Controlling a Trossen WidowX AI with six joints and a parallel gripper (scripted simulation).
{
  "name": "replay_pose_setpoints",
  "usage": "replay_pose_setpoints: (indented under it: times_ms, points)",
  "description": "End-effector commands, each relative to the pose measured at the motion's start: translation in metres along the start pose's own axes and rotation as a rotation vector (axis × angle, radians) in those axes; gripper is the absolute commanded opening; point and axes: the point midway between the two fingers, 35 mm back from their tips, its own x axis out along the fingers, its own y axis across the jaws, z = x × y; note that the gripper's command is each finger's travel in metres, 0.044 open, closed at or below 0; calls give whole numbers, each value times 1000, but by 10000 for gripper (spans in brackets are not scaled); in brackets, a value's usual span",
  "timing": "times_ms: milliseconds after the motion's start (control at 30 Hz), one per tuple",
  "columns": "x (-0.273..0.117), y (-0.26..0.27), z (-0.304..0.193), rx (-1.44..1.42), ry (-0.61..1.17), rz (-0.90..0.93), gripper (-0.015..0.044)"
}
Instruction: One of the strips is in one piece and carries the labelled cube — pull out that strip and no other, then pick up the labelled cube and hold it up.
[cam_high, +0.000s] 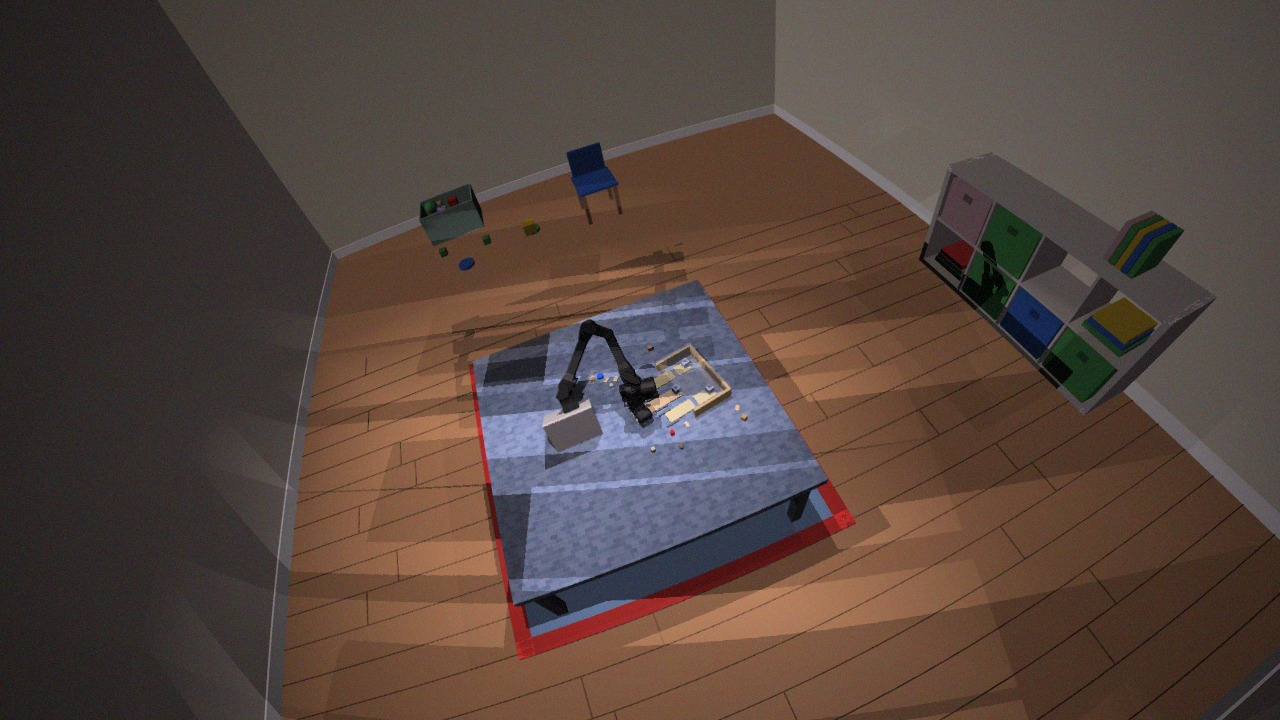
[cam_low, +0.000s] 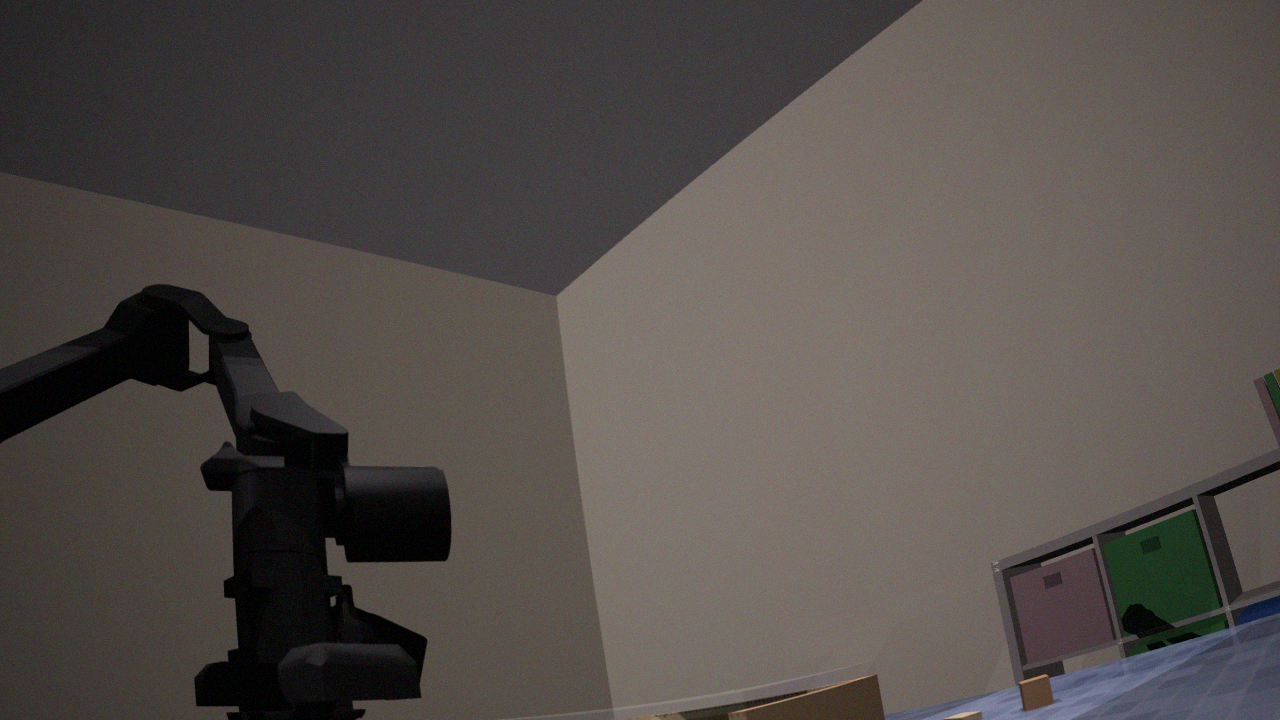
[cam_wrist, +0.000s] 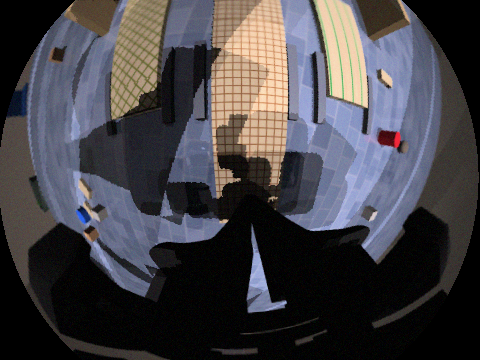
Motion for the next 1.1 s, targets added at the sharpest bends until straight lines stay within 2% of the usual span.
replay_pose_setpoints:
  times_ms: [0,1067]
  points:
    - [3,1,-13,5,22,-3,0]
    - [2,1,-61,7,24,-3,0]
